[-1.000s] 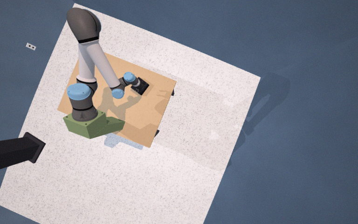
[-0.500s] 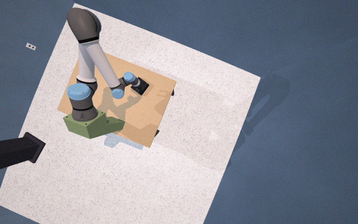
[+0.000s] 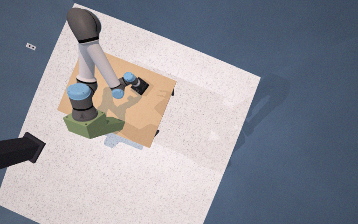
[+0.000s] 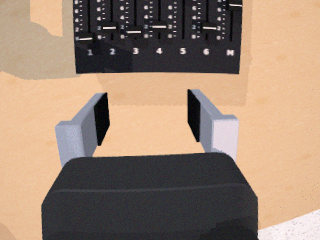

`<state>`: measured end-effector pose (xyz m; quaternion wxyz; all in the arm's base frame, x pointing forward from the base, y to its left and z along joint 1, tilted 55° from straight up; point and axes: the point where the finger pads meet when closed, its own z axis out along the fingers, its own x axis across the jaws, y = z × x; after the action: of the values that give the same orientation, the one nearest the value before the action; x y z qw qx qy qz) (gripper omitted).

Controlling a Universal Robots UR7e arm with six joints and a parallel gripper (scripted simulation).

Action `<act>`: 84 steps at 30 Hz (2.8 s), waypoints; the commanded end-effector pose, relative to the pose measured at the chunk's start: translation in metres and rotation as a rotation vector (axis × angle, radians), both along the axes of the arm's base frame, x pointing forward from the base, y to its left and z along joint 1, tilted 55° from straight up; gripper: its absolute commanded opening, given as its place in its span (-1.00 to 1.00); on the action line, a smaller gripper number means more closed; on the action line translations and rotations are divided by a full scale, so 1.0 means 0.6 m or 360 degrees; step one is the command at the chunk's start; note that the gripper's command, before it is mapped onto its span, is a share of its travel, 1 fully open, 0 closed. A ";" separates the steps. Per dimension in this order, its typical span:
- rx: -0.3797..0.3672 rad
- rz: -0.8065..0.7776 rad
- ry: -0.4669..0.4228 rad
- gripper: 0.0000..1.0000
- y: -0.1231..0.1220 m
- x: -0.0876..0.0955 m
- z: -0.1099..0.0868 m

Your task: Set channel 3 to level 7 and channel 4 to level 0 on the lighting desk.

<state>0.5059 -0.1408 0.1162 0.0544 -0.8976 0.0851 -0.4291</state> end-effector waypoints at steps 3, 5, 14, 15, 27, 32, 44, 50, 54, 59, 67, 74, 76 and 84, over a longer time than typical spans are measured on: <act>0.0003 -0.0005 0.0002 1.00 -0.002 -0.001 -0.001; 0.0003 -0.0005 0.0002 1.00 -0.002 -0.001 -0.001; 0.0003 -0.0005 0.0002 1.00 -0.002 -0.001 -0.001; 0.0003 -0.0005 0.0002 1.00 -0.002 -0.001 -0.001; 0.0003 -0.0005 0.0002 1.00 -0.002 -0.001 -0.001; 0.0003 -0.0005 0.0002 1.00 -0.002 -0.001 -0.001; -0.0084 0.0069 -0.0005 1.00 0.005 -0.002 0.001; -0.0216 0.0181 -0.0016 1.00 0.015 -0.004 0.005; -0.0367 0.0309 -0.0029 1.00 0.025 -0.007 0.009; -0.0608 0.0511 -0.0050 1.00 0.041 -0.012 0.016; -0.0950 0.0791 -0.0084 1.00 0.061 -0.018 0.025; -0.1340 0.1098 -0.0127 1.00 0.082 -0.025 0.037; -0.1450 0.1182 -0.0139 1.00 0.087 -0.027 0.041; -0.1804 0.1460 -0.0179 1.00 0.100 -0.031 0.051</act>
<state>0.4901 -0.0875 0.1428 -0.2115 -0.7649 -0.4525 -0.4068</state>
